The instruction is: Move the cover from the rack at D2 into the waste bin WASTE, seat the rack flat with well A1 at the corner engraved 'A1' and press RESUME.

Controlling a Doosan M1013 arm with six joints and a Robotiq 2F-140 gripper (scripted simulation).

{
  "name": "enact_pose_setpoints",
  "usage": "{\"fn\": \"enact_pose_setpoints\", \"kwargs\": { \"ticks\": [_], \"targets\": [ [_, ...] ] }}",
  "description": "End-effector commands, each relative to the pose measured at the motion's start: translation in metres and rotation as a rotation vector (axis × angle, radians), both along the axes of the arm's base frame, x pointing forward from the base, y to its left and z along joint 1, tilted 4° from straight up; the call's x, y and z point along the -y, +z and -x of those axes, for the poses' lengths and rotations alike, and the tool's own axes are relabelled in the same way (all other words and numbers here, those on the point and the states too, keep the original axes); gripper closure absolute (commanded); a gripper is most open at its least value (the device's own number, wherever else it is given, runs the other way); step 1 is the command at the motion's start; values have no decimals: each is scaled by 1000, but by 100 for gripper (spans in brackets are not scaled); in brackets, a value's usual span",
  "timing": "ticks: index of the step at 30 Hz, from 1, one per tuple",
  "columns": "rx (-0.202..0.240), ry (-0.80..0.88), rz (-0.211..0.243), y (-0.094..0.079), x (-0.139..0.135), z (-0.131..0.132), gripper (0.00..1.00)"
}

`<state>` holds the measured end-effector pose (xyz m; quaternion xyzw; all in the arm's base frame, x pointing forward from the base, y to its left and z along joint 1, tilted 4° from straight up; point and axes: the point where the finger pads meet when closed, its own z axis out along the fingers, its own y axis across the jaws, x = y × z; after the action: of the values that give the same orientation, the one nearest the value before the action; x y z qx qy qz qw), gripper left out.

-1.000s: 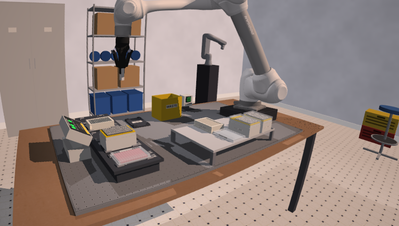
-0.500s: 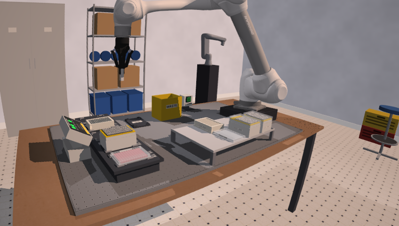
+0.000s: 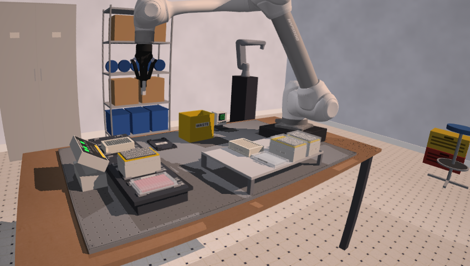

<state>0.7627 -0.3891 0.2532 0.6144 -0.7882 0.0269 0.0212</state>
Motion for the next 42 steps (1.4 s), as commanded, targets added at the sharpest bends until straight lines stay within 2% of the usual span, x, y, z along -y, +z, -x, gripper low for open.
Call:
{"fn": "enact_pose_setpoints", "kwargs": {
  "ticks": [1, 42],
  "targets": [
    [-2, -5, -5, 0, -3, -2, 100],
    [-2, -5, -5, 0, -9, -3, 100]
  ]
}}
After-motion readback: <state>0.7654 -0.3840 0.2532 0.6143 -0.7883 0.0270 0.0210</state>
